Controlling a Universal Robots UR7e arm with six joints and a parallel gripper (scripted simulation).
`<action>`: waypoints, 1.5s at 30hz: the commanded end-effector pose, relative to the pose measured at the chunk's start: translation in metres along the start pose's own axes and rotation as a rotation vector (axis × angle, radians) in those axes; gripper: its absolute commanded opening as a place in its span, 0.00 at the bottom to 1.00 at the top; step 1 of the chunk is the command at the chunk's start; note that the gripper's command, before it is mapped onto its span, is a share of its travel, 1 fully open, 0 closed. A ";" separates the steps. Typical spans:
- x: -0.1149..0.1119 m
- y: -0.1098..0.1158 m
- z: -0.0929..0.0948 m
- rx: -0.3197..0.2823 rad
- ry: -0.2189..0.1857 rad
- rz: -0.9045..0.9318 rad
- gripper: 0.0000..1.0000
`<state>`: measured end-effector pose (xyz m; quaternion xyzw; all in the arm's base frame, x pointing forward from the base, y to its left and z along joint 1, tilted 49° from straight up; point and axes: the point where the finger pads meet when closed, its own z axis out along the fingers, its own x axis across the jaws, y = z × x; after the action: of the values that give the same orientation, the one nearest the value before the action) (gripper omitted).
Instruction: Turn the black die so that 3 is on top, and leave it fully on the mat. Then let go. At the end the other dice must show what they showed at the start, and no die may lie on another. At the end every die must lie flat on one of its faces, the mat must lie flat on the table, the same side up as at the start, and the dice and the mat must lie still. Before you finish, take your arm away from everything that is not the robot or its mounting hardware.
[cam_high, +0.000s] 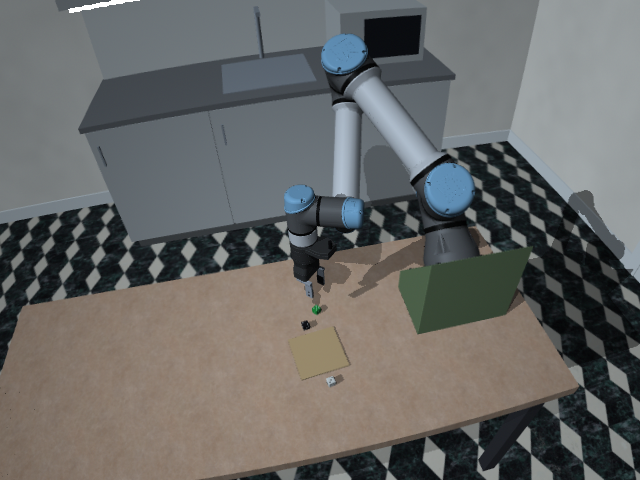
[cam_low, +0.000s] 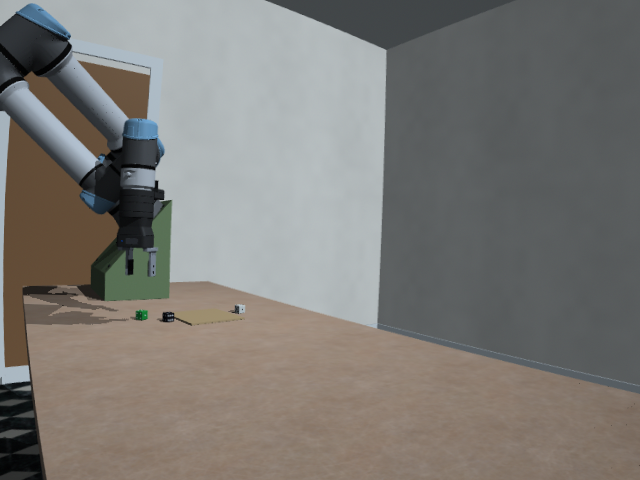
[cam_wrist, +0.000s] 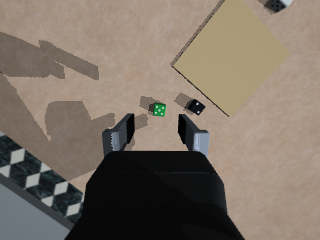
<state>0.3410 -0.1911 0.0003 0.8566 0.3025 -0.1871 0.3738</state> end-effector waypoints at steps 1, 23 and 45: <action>0.001 0.000 0.018 -0.004 0.003 0.000 1.00; 0.001 0.001 0.069 -0.004 0.003 0.000 1.00; 0.001 0.001 0.069 -0.004 0.003 0.000 1.00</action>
<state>0.3353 -0.2432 -0.0446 0.8562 0.3035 -0.1857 0.3745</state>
